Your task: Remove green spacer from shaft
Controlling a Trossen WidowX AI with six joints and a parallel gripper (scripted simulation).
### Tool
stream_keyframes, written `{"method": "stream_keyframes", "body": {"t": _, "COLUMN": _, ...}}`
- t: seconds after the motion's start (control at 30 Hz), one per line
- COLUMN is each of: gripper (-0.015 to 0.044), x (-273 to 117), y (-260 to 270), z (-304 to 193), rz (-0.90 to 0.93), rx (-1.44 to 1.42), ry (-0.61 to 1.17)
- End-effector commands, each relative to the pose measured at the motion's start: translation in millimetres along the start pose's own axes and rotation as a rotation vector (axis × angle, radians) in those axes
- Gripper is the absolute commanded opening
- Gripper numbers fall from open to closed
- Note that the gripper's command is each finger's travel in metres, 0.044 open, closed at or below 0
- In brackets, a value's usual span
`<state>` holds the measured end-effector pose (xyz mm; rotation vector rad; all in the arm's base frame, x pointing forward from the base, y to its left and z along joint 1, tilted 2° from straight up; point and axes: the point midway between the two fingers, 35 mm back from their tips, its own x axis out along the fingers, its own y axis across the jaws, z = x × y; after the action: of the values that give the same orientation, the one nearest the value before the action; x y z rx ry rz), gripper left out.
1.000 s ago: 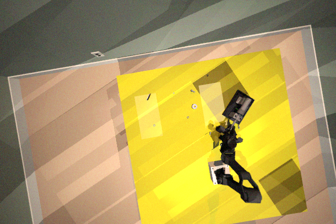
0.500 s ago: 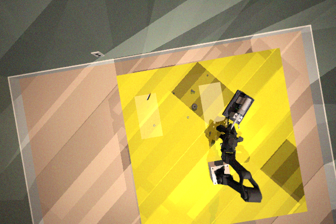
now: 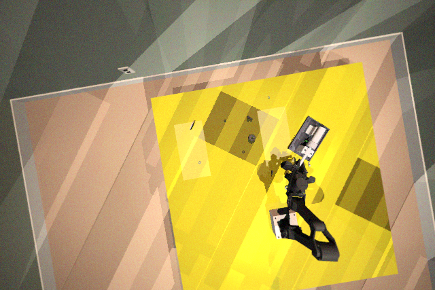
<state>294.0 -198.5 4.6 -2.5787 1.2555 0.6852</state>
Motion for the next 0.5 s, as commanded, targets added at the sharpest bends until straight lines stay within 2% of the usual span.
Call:
{"method": "stream_keyframes", "body": {"t": 0.0, "gripper": 0.0, "x": 2.4, "y": 0.3, "z": -2.2, "rz": 0.002, "rx": -0.002, "ry": 0.003}}
{"method": "stream_keyframes", "body": {"t": 0.47, "gripper": 0.0, "x": 6.0, "y": 0.4, "z": -4.3, "rz": 0.002, "rx": -0.002, "ry": 0.003}}
